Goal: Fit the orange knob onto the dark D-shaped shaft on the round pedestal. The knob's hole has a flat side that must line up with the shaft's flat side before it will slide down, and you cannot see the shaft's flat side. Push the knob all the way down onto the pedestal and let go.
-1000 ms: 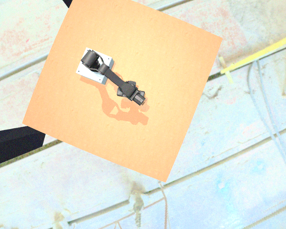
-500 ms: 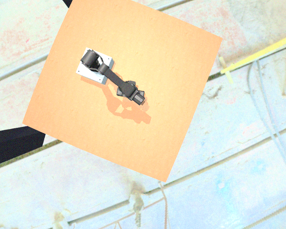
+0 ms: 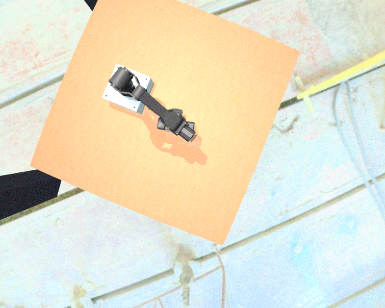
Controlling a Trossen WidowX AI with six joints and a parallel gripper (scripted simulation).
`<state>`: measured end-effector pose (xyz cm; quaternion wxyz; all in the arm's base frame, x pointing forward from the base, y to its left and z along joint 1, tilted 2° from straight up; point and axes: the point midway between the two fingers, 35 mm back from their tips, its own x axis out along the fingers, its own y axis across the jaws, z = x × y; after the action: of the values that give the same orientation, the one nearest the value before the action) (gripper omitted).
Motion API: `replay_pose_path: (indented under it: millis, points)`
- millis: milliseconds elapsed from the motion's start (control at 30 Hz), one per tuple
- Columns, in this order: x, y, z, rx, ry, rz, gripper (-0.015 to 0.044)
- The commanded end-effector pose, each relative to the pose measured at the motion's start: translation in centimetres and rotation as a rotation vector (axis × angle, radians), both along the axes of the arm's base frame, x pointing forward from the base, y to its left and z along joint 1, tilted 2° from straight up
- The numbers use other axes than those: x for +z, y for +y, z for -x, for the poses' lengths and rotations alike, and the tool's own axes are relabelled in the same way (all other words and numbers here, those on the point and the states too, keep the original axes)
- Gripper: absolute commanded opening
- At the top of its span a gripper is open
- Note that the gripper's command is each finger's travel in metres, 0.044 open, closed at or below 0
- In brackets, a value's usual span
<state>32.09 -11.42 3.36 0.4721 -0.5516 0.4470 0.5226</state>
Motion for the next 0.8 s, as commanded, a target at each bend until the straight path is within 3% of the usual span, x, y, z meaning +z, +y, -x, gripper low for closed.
replay_pose_path:
  millis: [0,133,767]
  points:
    - [0.33,-0.07,-0.26,0.074,-0.008,0.005,0.0000]
    - [0.36,-0.10,-0.30,0.196,-0.008,0.012,0.0000]
    - [-0.15,0.04,0.05,0.196,-0.007,0.012,0.0000]
